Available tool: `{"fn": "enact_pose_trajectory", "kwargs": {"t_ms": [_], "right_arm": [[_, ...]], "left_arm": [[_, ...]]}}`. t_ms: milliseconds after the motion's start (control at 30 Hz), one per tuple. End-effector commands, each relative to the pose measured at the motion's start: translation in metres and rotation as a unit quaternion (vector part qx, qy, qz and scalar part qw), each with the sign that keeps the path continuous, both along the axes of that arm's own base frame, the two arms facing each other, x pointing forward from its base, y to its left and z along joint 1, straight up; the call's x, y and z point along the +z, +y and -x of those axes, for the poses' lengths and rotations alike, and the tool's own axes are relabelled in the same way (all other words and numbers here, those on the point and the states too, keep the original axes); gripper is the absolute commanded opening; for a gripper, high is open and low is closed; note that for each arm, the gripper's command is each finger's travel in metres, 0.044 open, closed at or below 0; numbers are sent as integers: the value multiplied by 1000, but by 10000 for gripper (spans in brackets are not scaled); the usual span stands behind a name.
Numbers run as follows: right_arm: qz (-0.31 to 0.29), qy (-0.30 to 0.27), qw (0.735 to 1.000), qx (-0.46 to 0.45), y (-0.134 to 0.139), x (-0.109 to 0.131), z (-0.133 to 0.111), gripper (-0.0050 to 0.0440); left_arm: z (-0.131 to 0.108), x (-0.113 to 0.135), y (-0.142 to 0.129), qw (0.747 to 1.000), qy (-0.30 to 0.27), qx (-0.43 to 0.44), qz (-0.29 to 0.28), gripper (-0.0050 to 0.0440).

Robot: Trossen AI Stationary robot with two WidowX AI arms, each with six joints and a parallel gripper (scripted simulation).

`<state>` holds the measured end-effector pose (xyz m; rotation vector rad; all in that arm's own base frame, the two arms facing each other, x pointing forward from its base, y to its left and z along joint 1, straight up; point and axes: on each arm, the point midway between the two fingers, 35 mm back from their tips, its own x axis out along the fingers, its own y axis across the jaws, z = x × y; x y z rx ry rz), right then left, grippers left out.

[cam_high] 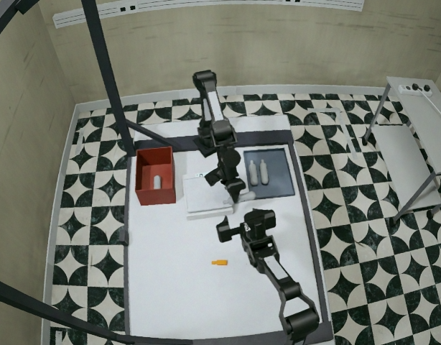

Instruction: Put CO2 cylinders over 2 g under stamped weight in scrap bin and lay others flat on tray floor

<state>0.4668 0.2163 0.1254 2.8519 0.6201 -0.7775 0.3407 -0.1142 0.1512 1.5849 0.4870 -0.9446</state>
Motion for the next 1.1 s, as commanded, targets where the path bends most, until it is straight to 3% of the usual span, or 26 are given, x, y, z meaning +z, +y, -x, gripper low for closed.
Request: {"fn": "enact_pose_trajectory", "kwargs": {"t_ms": [0, 167, 367, 933, 1067], "right_arm": [[-8, -13, 1000, -1, 7, 12, -14, 440], [-8, -13, 1000, -1, 15, 9, -33, 440], [-8, -14, 1000, -2, 17, 8, -38, 440], [-9, -18, 1000, -2, 15, 15, -35, 440], [30, -26, 999, 5, 6, 21, -27, 440]], "left_arm": [[-6, 20, -2, 1000, -26, -3, 7, -50], [-6, 20, -2, 1000, -26, -3, 7, -50], [-6, 20, -2, 1000, -26, -3, 7, -50], [-6, 20, -2, 1000, -25, 1, 8, -50], [-5, 16, -3, 999, 0, 38, 15, -50]]}}
